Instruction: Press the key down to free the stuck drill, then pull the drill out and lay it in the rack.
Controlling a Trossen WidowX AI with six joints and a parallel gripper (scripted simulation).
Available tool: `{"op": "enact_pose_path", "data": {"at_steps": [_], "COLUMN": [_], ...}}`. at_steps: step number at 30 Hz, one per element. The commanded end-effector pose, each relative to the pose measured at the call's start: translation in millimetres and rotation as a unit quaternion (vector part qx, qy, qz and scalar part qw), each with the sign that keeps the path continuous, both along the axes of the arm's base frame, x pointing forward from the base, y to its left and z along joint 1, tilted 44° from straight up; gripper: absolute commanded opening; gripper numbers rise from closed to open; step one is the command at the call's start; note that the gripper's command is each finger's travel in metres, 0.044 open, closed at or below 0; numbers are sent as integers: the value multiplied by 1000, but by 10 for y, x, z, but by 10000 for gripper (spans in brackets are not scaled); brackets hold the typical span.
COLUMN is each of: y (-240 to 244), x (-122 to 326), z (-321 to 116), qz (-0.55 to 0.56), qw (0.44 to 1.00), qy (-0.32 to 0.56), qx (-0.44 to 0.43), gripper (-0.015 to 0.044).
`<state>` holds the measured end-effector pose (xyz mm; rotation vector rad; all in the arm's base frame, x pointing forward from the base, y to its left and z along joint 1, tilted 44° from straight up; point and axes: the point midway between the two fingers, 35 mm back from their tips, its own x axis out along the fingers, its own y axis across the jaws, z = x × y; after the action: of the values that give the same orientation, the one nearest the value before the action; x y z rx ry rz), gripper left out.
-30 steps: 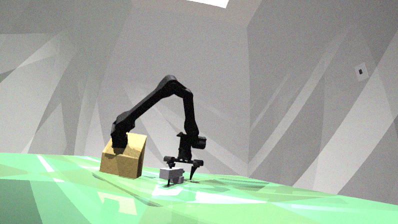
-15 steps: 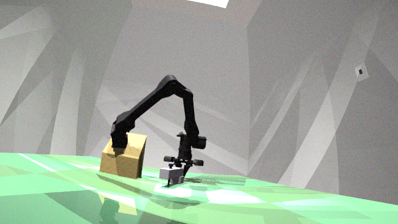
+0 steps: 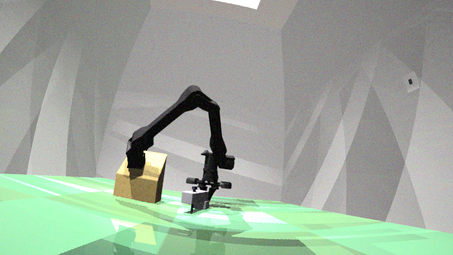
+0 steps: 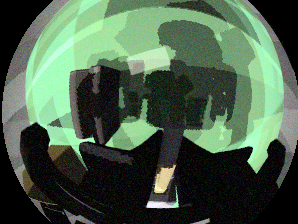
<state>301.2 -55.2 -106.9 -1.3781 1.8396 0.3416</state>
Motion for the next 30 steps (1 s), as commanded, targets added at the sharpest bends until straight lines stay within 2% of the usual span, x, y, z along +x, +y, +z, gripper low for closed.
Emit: {"op": "enact_pose_path", "data": {"at_steps": [1,30], "y": [15,85], "x": [0,50], "z": [12,-46], "qz": [2,2], "qw": [1000,1000], "qy": [0,-1], "qx": [-2,-2], "gripper": [0,0]}}
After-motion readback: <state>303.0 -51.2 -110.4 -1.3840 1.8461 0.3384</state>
